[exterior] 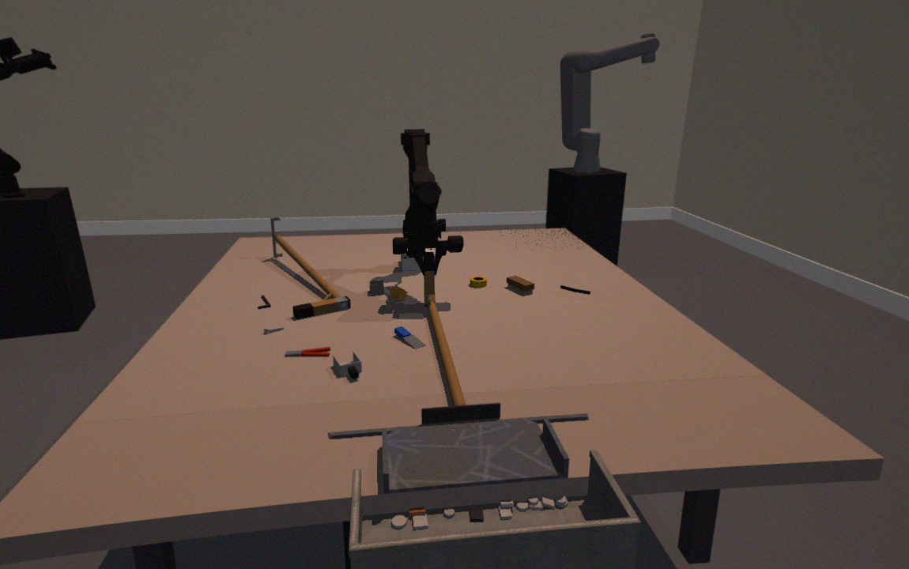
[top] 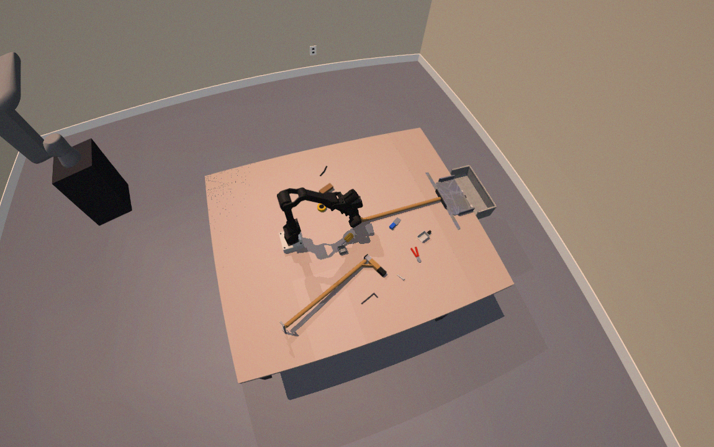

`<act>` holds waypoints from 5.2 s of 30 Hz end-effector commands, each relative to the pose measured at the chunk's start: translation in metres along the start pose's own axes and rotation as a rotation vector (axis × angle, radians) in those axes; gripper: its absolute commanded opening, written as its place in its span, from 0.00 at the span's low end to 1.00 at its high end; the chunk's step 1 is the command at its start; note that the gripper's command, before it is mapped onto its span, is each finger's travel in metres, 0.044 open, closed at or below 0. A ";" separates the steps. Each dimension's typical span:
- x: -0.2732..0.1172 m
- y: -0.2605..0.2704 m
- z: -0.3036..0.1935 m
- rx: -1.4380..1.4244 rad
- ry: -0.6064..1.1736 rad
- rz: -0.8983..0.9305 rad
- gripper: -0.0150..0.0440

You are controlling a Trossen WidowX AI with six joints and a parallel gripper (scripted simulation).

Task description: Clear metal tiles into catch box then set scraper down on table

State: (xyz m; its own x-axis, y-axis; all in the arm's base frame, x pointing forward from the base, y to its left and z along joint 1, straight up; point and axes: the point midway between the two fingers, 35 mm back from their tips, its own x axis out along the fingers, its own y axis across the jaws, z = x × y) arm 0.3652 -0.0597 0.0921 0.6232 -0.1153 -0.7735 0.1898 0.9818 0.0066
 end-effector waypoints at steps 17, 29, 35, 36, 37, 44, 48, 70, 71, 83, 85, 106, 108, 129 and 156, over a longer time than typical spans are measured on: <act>0.015 0.001 0.027 0.002 -0.024 -0.002 0.25; 0.025 0.001 0.041 0.002 -0.025 -0.002 0.25; 0.029 0.002 0.047 0.002 -0.026 -0.002 0.25; 0.030 0.002 0.048 0.002 -0.026 -0.002 0.25; 0.031 0.002 0.049 0.002 -0.026 -0.002 0.25; 0.035 0.002 0.055 0.002 -0.026 -0.002 0.25; 0.037 0.003 0.059 0.002 -0.027 -0.002 0.25; 0.052 0.003 0.085 0.002 -0.029 -0.002 0.25; 0.053 0.003 0.087 0.002 -0.029 -0.002 0.25; 0.062 0.004 0.100 0.002 -0.031 -0.002 0.25; 0.063 0.004 0.103 0.002 -0.031 -0.002 0.25; 0.080 0.005 0.125 0.002 -0.033 -0.002 0.25; 0.082 0.006 0.127 0.002 -0.034 -0.002 0.25; 0.097 0.007 0.136 -0.001 -0.017 0.001 0.25; 0.092 0.007 0.135 0.000 -0.024 0.000 0.25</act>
State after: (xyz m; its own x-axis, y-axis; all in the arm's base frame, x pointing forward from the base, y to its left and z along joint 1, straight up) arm 0.5304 -0.0849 0.1041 0.6405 -0.1179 -0.7588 0.1888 0.9820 0.0068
